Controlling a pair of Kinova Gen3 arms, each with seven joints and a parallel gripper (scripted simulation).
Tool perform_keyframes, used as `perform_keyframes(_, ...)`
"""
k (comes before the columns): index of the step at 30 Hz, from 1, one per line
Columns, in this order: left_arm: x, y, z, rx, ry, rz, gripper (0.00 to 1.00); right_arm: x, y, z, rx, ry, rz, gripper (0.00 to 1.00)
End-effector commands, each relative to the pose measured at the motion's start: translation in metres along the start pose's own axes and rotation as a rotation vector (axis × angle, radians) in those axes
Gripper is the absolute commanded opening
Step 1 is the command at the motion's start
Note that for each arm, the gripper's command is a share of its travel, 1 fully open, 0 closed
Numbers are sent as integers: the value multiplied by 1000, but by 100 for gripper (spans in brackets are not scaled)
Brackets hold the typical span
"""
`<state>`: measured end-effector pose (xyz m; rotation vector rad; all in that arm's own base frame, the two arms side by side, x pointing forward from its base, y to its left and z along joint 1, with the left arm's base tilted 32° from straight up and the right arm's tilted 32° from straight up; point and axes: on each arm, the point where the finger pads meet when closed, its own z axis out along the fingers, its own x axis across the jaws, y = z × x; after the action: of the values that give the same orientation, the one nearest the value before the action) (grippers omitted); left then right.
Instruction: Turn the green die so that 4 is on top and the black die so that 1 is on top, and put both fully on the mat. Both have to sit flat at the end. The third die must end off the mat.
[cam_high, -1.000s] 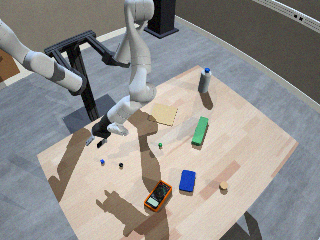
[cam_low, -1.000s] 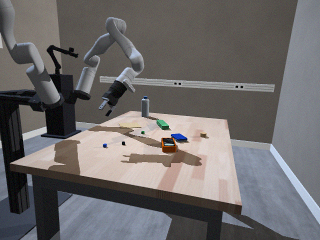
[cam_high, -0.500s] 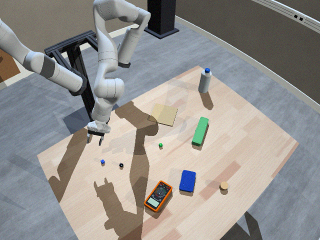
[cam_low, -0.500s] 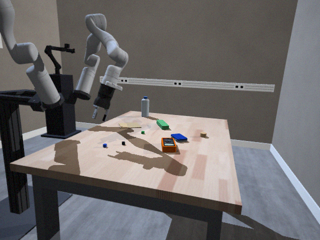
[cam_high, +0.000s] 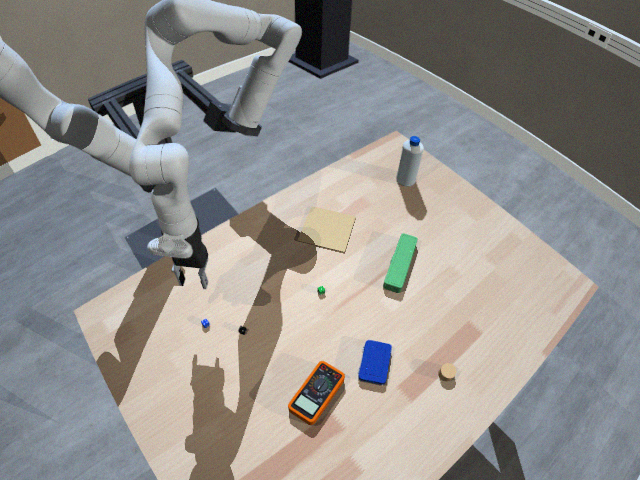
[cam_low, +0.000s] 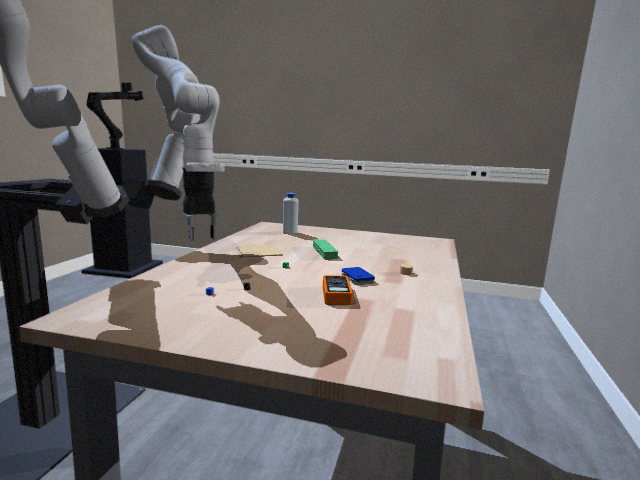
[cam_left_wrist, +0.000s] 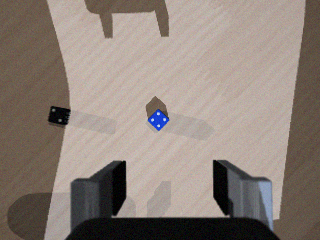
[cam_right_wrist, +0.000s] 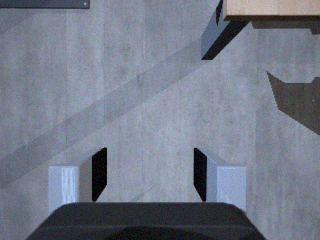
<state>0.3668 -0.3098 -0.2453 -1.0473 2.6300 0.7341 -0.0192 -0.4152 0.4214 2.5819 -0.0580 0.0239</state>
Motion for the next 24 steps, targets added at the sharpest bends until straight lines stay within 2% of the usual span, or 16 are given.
perform_keyframes(1, 0, -1, -2, 2, -12, 4, 100, 0, 0, -1, -2, 0, 0, 100)
perform_keyframes(19, 0, -1, 0, 2, -15, 5, 100, 0, 0, -1, -2, 0, 0, 100)
perform_keyframes(24, -1, -1, 21, 2, -16, 5, 100, 0, 0, -1, -2, 0, 0, 100)
